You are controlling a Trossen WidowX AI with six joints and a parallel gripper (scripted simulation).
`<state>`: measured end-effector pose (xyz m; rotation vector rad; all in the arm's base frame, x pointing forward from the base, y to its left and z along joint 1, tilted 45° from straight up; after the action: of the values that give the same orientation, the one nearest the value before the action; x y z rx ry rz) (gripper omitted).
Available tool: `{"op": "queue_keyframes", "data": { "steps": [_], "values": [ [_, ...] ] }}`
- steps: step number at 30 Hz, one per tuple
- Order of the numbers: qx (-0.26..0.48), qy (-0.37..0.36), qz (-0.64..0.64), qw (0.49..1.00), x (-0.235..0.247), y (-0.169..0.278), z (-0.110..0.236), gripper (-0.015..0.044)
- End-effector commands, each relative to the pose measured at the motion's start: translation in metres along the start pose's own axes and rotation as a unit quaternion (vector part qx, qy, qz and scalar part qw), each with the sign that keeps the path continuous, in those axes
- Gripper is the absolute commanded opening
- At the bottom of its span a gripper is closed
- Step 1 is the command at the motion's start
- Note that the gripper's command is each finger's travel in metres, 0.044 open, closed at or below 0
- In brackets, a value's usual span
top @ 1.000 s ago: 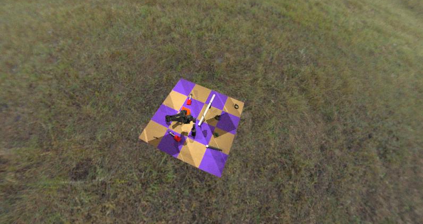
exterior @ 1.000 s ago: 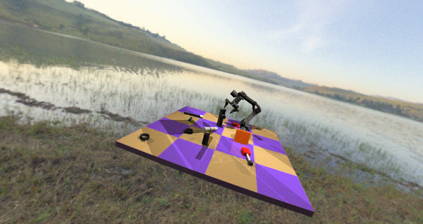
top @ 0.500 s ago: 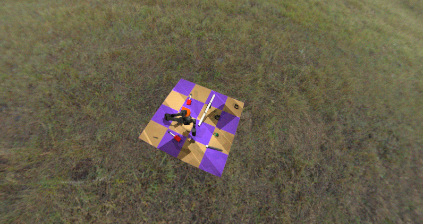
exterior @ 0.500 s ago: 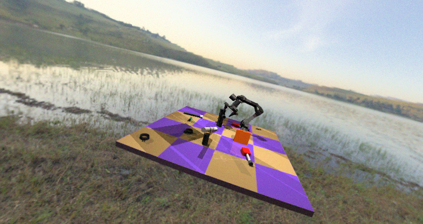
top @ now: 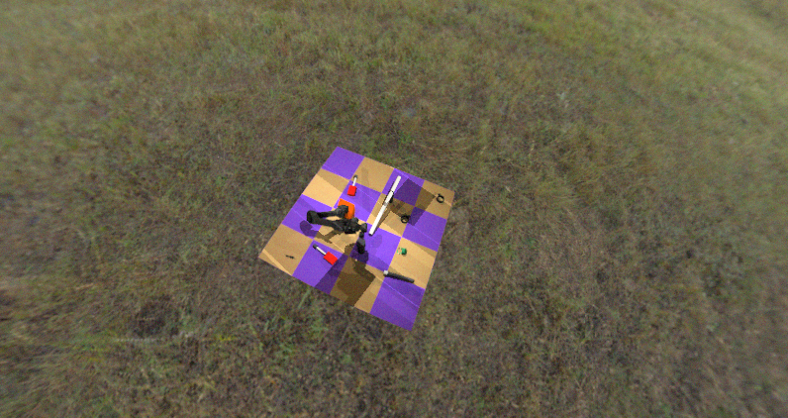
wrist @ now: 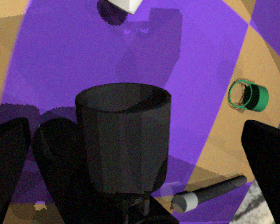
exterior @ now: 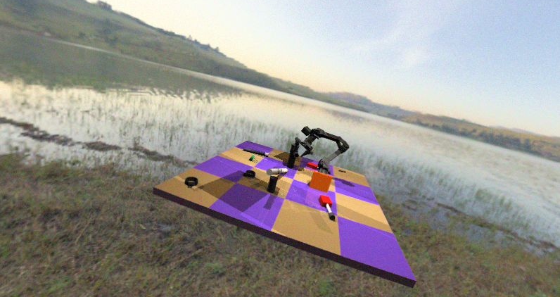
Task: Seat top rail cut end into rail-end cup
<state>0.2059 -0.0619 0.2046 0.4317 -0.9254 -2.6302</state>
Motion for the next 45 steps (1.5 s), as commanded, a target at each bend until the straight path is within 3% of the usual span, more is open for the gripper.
{"op": "queue_keyframes", "data": {
  "steps": [1, 26, 38, 41, 45],
  "values": [
    [-0.003, -0.002, 0.004, 1.000, 0.001, -0.002, -0.007, 0.0440],
    [0.000, 0.000, 0.004, 1.000, 0.004, -0.001, -0.046, 0.0440],
    [0.000, 0.000, 0.004, 1.000, 0.004, 0.000, -0.047, 0.0125],
    [0.000, 0.000, 0.004, 1.000, 0.004, 0.000, -0.047, 0.0105],
    [0.008, 0.000, -0.010, 1.000, 0.002, -0.001, -0.048, 0.0000]
  ]
}}
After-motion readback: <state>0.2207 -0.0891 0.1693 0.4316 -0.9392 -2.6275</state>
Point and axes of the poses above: the point midway between the two fingers, 35 mm back from their tips, its own z axis back along the fingers, its own x axis across the jaws, y = z × x, the point moved 2 cm from there along z, back along the fingers, and after that the axes turned 4 degrees about -z, right-handed, at the moved point
